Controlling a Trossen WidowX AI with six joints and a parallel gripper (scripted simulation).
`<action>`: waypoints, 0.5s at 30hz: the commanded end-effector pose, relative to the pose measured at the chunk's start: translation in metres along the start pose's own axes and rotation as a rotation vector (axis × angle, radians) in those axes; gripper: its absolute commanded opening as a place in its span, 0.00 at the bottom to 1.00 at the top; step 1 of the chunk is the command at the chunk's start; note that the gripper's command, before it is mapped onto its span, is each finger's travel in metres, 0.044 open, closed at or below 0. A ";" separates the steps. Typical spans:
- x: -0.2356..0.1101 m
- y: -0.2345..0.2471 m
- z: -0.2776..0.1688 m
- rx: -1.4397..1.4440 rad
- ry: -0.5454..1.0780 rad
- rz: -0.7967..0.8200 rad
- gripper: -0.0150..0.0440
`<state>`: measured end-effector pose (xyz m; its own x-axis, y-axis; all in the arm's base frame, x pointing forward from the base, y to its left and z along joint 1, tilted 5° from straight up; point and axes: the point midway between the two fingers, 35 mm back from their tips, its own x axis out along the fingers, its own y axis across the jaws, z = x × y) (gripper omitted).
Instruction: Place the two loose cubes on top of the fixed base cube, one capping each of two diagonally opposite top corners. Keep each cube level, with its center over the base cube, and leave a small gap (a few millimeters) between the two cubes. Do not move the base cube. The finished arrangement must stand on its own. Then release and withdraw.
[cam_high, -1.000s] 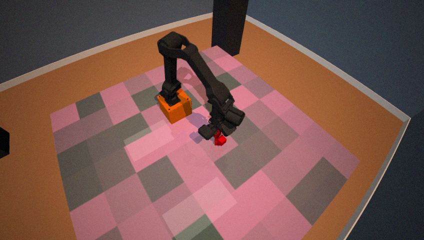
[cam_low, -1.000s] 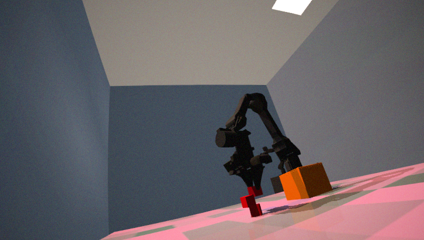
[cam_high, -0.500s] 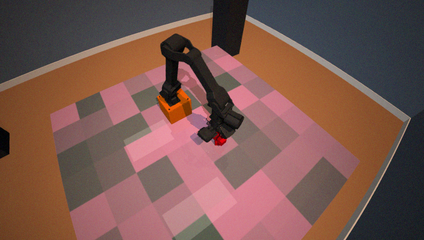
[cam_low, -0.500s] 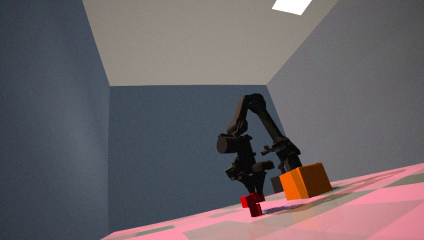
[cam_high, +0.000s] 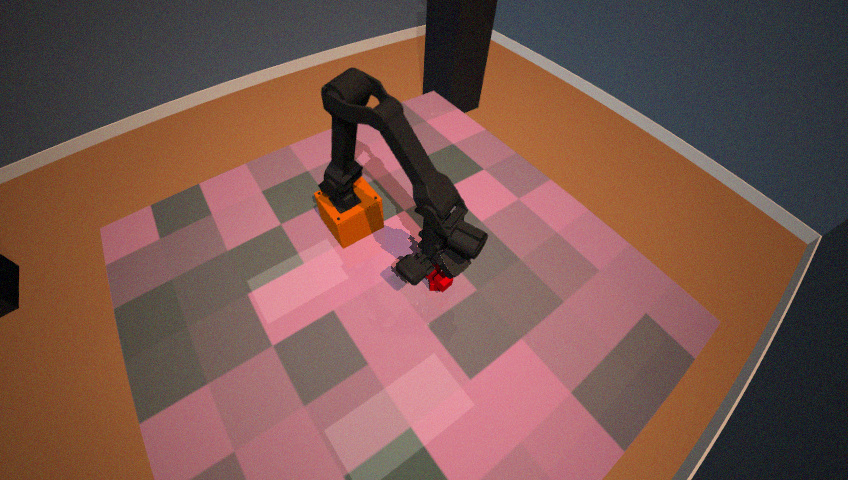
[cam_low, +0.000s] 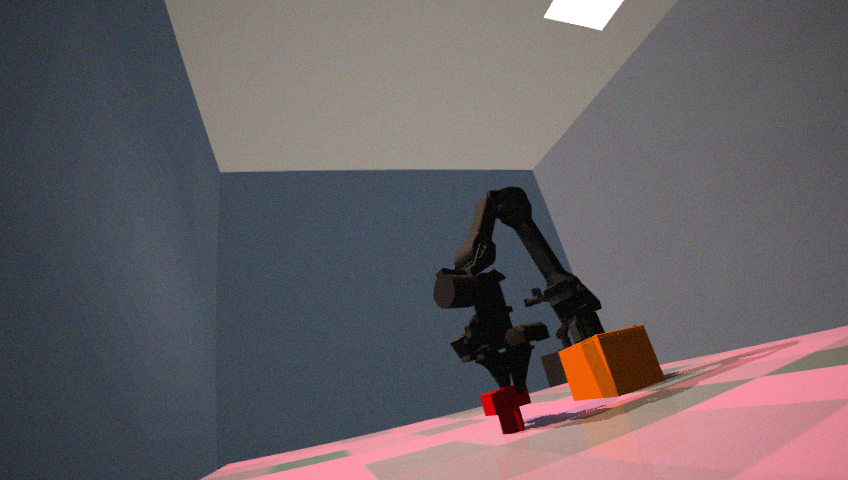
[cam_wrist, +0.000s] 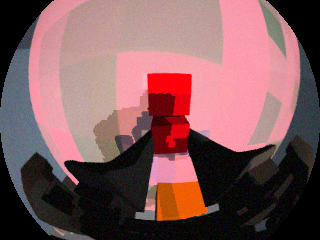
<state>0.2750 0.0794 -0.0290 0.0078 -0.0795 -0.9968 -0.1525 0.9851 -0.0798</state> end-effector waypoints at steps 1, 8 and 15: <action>0.000 0.001 0.000 -0.004 0.000 0.004 0.43; 0.000 0.001 0.000 -0.004 0.000 0.004 0.60; -0.007 0.000 0.000 0.000 0.000 0.001 0.60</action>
<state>0.2745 0.0793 -0.0278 0.0060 -0.0801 -0.9968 -0.1529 0.9850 -0.0800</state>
